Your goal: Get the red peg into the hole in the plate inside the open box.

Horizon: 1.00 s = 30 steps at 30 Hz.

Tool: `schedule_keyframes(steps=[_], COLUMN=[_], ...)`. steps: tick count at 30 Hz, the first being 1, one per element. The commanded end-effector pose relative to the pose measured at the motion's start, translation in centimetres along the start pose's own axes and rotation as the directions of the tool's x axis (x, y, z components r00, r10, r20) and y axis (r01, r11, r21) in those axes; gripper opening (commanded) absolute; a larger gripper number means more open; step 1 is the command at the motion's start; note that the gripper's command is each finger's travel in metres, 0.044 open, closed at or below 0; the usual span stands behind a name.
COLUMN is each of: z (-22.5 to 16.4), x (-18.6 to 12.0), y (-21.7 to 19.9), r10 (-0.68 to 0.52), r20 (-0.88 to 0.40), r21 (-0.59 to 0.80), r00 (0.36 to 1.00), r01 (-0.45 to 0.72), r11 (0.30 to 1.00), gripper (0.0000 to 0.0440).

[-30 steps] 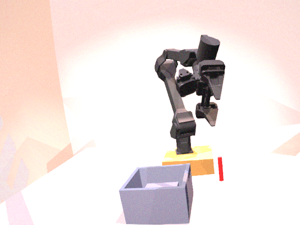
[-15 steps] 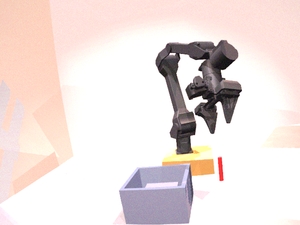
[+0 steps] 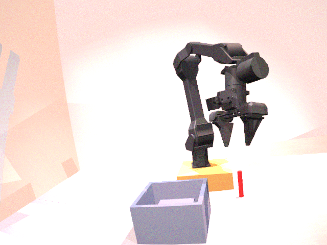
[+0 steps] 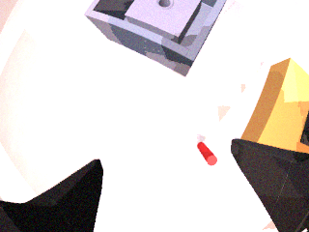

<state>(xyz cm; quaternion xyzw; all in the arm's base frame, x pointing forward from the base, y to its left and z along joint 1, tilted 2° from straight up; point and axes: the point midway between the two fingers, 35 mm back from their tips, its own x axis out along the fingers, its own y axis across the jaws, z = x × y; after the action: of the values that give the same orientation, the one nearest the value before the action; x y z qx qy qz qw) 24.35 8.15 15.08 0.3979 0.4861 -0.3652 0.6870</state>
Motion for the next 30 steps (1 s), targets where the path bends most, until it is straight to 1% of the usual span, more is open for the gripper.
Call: schedule_keyframes(steps=[1,11,19,24,30], z=[-0.2,-1.1,-2.3,-3.3,-4.4], x=[0.3,2.2,5.3,7.6,10.4], y=[-0.3,-1.9,-3.9,-4.8,-5.4], r10=[-0.045,-0.16,-0.242,-0.252,-0.22], r20=[-0.009,-0.017,-0.03,-0.039,-0.05], r21=[-0.03,-0.081,-0.099,-0.101,-0.101], r00=[0.999,0.987,0.97,0.967,0.974], r01=[0.044,0.158,0.238,0.247,0.214], r11=[0.999,0.984,0.966,0.964,0.972], gripper=[0.044,0.044,0.044,0.044,0.044])
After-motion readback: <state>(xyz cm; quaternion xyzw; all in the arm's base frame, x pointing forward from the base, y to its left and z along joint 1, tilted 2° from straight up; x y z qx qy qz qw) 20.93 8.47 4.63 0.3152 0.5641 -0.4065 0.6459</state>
